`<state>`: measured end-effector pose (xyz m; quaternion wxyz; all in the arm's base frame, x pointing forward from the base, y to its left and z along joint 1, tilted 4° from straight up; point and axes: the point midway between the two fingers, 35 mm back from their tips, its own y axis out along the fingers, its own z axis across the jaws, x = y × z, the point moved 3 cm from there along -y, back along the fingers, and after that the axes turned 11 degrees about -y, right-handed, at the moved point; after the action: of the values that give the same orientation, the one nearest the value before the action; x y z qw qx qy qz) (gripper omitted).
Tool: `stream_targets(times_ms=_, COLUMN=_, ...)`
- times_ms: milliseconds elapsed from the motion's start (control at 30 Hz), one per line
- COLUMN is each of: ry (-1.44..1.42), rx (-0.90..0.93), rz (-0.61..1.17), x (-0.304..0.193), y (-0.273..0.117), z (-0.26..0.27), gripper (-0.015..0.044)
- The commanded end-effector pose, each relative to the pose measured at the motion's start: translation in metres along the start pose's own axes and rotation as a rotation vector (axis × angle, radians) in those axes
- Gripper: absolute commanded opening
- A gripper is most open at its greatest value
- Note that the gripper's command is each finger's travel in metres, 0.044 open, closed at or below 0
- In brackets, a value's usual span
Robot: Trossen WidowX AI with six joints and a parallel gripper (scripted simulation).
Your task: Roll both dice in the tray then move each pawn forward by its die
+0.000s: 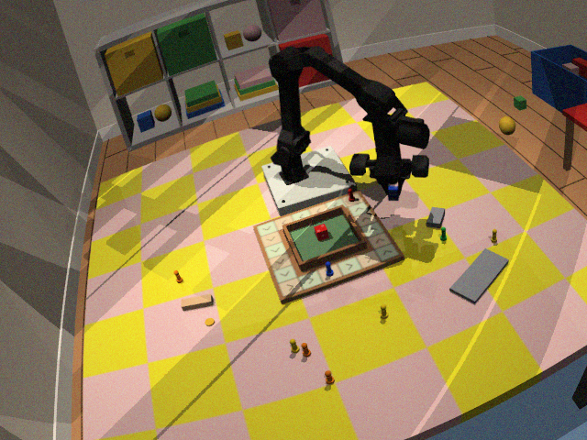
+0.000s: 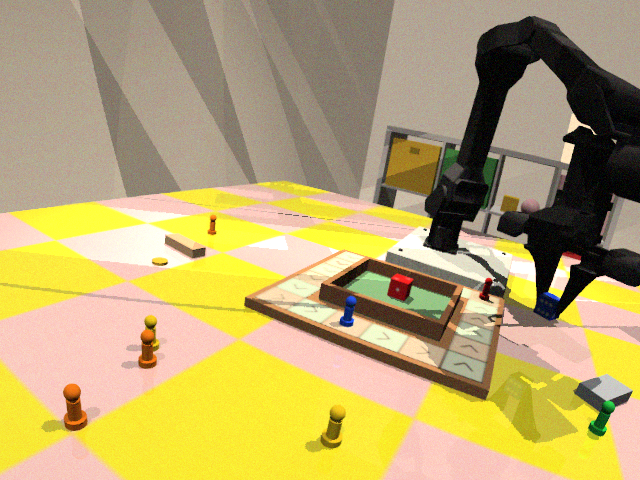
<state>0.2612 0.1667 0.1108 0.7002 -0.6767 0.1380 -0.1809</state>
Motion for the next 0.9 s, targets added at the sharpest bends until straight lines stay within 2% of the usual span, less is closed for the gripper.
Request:
stream_targets(times_ms=0, ry=0.001, rx=0.013, rz=-0.012, x=0.001, y=-0.027, z=0.001, gripper=0.0000)
stream_targets(times_ms=267, ry=0.001, rx=0.013, rz=-0.011, x=-0.002, y=-0.074, z=-0.006, gripper=0.0000)
stream_targets(times_ms=433, ry=-0.007, rx=0.012, rz=-0.011, x=0.001, y=-0.074, z=-0.008, gripper=0.0000)
stream_targets(times_ms=867, ry=-0.150, rx=-0.005, rz=-0.019, x=0.052, y=-0.063, z=-0.049, gripper=0.0000)
